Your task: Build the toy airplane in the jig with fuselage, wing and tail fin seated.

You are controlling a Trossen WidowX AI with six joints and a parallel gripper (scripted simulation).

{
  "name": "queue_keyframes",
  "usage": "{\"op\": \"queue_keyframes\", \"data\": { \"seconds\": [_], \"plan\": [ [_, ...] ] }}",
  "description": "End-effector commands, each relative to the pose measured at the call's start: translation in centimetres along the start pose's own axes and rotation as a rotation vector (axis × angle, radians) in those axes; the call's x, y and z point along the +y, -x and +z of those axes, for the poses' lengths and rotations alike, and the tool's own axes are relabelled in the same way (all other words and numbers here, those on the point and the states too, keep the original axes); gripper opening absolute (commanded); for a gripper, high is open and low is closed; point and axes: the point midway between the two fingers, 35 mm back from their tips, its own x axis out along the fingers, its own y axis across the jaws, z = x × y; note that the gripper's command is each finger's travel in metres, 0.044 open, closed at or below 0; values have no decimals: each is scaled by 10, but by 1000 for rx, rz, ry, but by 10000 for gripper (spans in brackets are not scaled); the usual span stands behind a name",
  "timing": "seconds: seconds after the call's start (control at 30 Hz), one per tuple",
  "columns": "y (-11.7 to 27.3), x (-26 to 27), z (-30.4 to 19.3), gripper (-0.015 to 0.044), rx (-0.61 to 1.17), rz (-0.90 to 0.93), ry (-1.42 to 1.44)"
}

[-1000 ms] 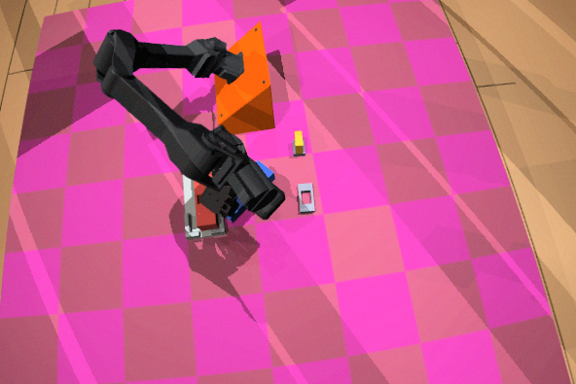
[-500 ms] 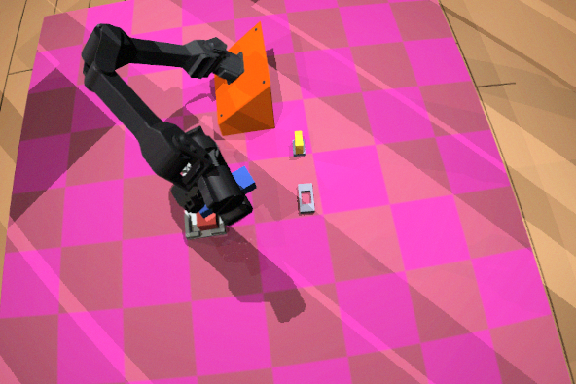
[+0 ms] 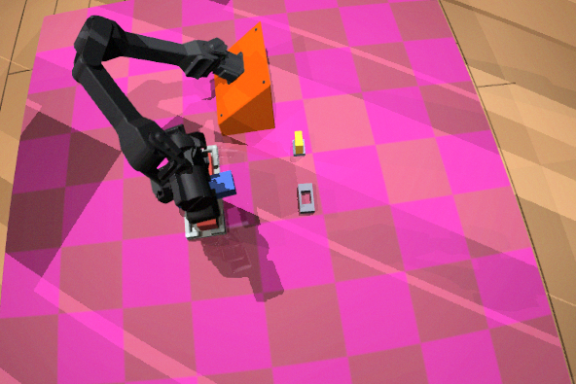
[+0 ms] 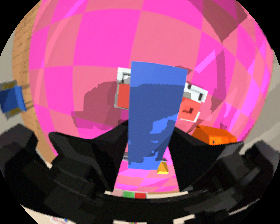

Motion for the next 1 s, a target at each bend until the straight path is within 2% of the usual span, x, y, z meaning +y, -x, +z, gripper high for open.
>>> {"op": "queue_keyframes", "data": {
  "seconds": [0.0,0.07,0.3,0.33,0.97],
  "plan": [
    [-3,-8,12,0,-12,1,-90],
    [-3,-9,14,0,-13,1,-103],
    [-3,-9,14,184,-13,1,-103],
    [-3,-9,14,195,-13,1,-103],
    [-3,-9,15,195,-13,1,-103]
  ]
}}
